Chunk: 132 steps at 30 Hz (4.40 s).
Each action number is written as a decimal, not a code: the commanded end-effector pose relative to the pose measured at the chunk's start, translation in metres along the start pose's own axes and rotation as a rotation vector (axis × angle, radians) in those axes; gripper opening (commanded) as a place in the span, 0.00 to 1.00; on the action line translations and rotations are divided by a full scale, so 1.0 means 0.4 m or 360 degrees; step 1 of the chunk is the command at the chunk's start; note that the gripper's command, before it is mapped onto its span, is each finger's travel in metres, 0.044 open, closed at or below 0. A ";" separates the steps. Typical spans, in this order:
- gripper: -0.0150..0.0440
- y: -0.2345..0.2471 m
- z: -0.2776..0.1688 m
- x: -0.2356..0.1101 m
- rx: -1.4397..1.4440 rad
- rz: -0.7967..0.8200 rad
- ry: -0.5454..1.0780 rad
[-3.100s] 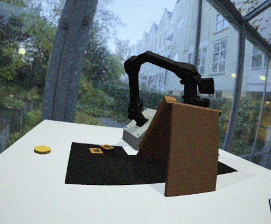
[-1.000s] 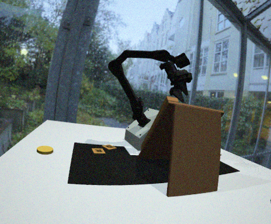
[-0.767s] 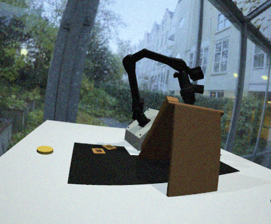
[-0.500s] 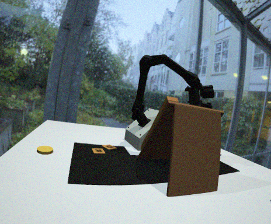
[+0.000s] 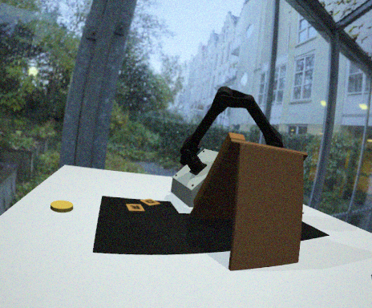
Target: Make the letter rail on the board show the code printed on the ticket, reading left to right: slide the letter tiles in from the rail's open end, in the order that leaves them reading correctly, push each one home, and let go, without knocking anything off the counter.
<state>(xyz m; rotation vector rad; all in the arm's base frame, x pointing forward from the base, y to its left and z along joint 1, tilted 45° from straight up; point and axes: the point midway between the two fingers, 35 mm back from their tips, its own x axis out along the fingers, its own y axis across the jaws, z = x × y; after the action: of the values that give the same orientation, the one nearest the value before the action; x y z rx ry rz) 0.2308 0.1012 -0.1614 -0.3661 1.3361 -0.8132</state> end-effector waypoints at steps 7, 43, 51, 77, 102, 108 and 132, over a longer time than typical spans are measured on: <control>0.83 0.006 0.001 0.059 0.0023 0.0005 0.0007; 0.83 0.009 0.000 0.134 0.0024 0.0002 0.0006; 0.83 0.009 0.000 0.134 0.0024 0.0002 0.0006; 0.83 0.008 0.000 0.135 0.0024 0.0002 0.0006; 0.25 0.009 -0.002 0.117 0.0024 0.0002 0.0006; 0.25 0.008 -0.001 0.106 0.0024 0.0003 0.0007; 0.25 0.003 -0.001 0.065 0.0023 0.0004 0.0007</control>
<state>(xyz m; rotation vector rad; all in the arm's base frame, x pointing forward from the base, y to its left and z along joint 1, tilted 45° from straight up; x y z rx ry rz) 0.2309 0.0819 -0.1824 -0.3574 1.3326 -0.8206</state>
